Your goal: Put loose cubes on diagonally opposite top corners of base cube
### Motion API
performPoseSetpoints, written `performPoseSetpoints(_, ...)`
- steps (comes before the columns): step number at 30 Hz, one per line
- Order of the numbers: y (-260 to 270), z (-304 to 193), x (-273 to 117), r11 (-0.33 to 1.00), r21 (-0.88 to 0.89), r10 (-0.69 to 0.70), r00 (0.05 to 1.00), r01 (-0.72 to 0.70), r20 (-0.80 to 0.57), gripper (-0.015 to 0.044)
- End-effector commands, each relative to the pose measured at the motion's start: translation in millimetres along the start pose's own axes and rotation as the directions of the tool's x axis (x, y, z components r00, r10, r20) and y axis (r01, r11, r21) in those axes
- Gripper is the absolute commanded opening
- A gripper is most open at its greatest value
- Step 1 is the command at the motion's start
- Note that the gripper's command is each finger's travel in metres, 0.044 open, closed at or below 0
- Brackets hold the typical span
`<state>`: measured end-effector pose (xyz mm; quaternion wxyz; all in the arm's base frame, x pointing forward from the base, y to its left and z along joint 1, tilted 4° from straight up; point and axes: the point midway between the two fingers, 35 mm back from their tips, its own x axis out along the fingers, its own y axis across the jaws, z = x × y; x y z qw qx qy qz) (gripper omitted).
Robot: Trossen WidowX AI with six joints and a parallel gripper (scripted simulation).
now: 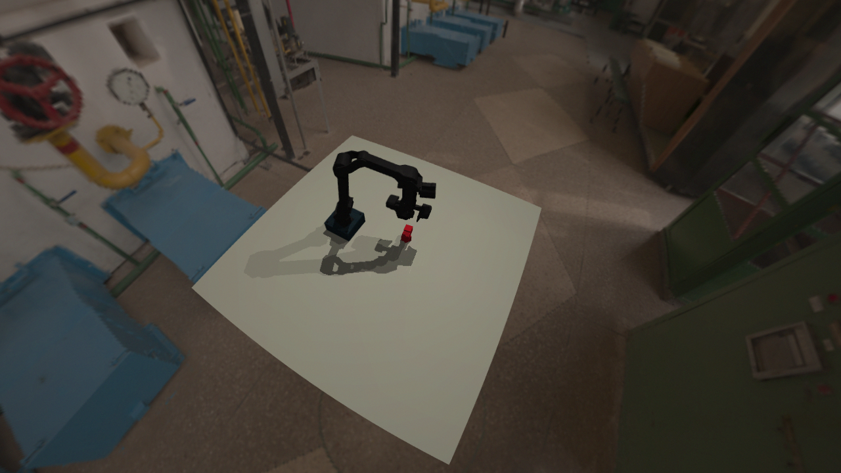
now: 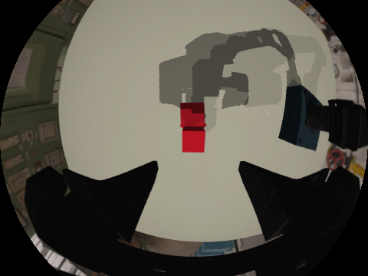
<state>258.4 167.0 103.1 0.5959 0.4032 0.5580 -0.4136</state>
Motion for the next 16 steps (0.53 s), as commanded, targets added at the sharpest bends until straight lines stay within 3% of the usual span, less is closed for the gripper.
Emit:
performPoseSetpoints(1, -7, -40, -1, 0.999, -0.035, 0.003, 1.0, -0.003, -0.013, 0.04)
performPoseSetpoints(7, -27, -95, -2, 1.0, 0.004, -0.006, 1.0, 0.006, -0.008, 0.04)
performPoseSetpoints(16, -28, -97, -2, 1.0, 0.006, -0.006, 1.0, 0.006, -0.008, 0.04)
